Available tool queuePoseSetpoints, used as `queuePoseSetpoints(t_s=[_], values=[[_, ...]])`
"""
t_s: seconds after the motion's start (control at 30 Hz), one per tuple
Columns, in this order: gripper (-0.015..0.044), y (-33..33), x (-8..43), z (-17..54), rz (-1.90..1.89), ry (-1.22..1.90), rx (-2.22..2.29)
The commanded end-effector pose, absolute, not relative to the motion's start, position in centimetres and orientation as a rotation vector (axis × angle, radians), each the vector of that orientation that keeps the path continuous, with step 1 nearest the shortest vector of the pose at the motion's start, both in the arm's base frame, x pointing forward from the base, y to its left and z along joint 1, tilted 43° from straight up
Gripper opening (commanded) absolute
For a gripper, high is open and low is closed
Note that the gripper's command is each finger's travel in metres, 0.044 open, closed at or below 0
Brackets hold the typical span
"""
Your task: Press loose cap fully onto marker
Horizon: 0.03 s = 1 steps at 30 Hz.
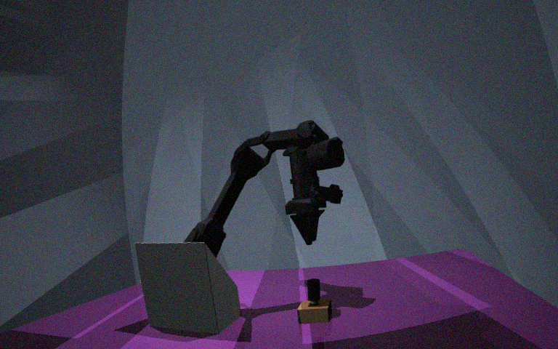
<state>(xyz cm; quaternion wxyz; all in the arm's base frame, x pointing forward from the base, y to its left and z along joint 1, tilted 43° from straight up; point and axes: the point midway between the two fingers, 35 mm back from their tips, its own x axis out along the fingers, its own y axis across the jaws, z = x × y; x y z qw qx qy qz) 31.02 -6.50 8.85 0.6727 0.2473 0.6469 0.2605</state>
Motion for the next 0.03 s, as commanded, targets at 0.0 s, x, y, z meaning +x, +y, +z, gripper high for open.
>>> queuePoseSetpoints(t_s=[0.0], values=[[0.0368, -6.5, 30.95, 8.81, 0.589, 1.461, 0.55]])
